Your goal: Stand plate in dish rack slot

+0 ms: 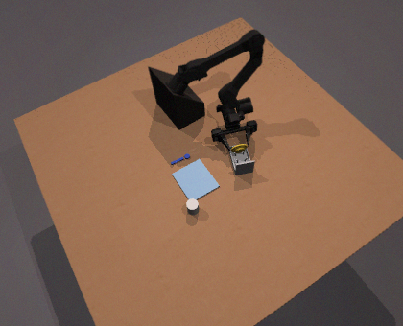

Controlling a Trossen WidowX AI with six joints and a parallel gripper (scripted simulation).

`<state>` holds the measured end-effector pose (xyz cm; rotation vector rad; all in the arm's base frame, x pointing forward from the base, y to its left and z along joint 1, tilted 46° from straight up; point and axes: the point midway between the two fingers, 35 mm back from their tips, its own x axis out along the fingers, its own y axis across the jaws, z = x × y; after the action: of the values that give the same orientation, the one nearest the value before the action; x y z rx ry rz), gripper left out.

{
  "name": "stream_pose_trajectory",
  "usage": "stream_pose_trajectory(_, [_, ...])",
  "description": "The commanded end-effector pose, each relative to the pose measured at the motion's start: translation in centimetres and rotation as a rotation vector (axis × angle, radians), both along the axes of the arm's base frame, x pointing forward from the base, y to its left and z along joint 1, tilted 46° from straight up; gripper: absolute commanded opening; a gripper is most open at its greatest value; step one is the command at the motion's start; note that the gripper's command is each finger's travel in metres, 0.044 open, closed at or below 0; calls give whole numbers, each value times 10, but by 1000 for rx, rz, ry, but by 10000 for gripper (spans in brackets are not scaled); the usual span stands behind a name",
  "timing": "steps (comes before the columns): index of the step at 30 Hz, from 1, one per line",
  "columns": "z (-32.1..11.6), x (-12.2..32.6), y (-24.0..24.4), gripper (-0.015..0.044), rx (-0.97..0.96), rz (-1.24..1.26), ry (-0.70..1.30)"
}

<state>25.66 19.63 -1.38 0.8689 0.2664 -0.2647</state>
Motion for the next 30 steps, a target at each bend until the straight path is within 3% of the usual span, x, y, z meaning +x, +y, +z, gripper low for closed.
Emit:
stream_pose_trajectory(1, [0,0,0,400,0,0,0])
stream_pose_trajectory(7, [5,2,-3,400,-3,0,3])
stream_pose_trajectory(20, [85,15,-74,400,-65,8,15])
stream_pose_trajectory(30, [71,29,-88,400,-203,32,136])
